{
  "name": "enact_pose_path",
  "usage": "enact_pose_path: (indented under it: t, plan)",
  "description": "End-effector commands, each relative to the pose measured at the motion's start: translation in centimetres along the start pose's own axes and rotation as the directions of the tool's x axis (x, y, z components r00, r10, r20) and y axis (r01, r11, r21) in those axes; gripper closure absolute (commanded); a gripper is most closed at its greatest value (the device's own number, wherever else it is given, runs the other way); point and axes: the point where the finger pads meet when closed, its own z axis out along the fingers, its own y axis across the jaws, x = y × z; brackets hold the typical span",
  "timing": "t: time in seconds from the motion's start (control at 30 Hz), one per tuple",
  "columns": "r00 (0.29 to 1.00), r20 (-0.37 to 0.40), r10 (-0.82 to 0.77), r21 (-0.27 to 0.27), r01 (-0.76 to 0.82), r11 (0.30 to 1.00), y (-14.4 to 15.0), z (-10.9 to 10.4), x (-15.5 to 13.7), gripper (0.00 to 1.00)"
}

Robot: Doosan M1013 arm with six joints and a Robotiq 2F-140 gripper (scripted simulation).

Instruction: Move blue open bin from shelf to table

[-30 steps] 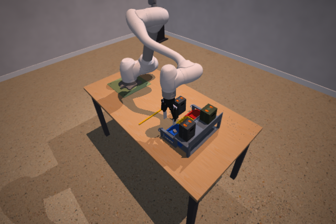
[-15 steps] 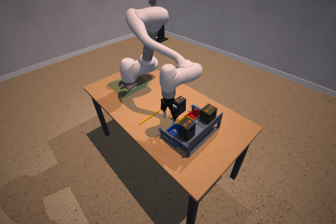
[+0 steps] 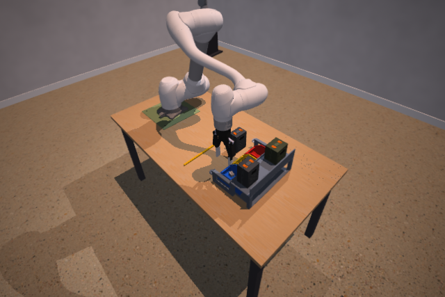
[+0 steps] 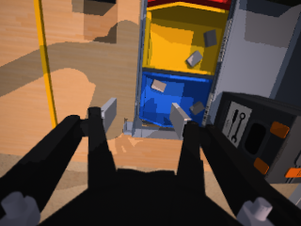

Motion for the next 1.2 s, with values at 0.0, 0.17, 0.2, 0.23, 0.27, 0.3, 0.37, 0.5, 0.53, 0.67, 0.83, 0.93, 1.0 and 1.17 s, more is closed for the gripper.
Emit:
enact_pose_path:
  t: [0.0,0.17,0.2,0.23,0.27,0.3,0.37,0.5,0.53,0.67,0.83,0.93,1.0,1.17]
  plan:
    - [1.0,0.0,0.0,0.0,0.0,1.0,0.0,0.0,0.0,0.43]
    - [1.0,0.0,0.0,0.0,0.0,1.0,0.0,0.0,0.0,0.43]
    - [1.0,0.0,0.0,0.0,0.0,1.0,0.0,0.0,0.0,0.43]
    - [1.0,0.0,0.0,0.0,0.0,1.0,0.0,0.0,0.0,0.43]
    - [1.0,0.0,0.0,0.0,0.0,1.0,0.0,0.0,0.0,0.43]
    - [1.0,0.0,0.0,0.0,0.0,1.0,0.0,0.0,0.0,0.43]
    - [1.0,0.0,0.0,0.0,0.0,1.0,0.0,0.0,0.0,0.43]
    - [1.0,0.0,0.0,0.0,0.0,1.0,0.0,0.0,0.0,0.43]
    - [1.0,0.0,0.0,0.0,0.0,1.0,0.0,0.0,0.0,0.43]
    - [1.0,0.0,0.0,0.0,0.0,1.0,0.0,0.6,0.0,0.43]
    - [1.0,0.0,0.0,0.0,0.0,1.0,-0.1,3.0,0.0,0.43]
    - [1.0,0.0,0.0,0.0,0.0,1.0,-0.1,3.0,0.0,0.43]
    - [1.0,0.0,0.0,0.0,0.0,1.0,-0.1,3.0,0.0,0.43]
    - [1.0,0.0,0.0,0.0,0.0,1.0,-0.1,3.0,0.0,0.43]
